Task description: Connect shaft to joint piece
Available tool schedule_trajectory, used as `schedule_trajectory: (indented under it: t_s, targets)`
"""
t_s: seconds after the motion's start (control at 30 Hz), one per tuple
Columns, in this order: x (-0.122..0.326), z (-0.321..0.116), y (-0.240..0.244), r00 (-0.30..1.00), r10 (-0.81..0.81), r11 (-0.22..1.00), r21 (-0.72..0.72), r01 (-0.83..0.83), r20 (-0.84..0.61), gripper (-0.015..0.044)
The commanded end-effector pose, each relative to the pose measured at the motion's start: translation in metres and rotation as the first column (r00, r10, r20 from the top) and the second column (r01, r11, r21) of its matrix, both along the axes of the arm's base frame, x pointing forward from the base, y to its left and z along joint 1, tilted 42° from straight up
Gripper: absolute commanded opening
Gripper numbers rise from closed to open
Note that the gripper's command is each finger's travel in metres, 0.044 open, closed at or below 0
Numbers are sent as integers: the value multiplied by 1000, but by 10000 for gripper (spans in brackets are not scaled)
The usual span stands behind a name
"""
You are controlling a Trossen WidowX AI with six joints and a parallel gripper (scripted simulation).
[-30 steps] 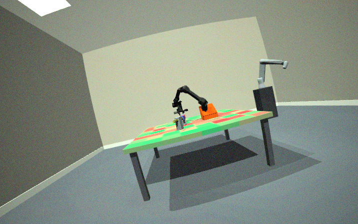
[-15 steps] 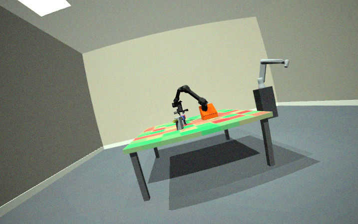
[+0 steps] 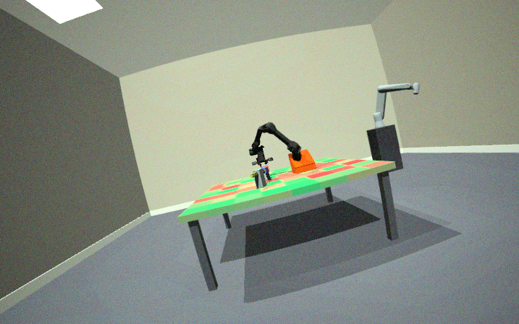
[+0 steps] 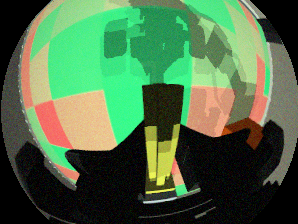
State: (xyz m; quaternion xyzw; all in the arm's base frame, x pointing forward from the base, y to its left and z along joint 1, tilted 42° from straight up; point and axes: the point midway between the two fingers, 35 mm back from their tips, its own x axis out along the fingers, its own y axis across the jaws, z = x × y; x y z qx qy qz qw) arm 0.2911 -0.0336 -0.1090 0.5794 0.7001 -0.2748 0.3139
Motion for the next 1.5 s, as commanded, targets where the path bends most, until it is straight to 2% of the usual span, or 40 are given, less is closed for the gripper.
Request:
schedule_trajectory:
  t_s: [0.0, 0.8, 0.9, 1.07, 1.47]
  targets:
    - [-1, 4, 5, 1000, -2, 1000, 1, 2, 0, 0]
    - [-3, 14, 17, 1000, 0, 1000, 0, 0, -1, 0]
    - [-3, 14, 17, 1000, 0, 1000, 0, 0, -1, 67]
    - [-3, 14, 17, 1000, 0, 1000, 0, 0, -1, 67]
    - [-3, 14, 17, 1000, 0, 1000, 0, 0, -1, 382]
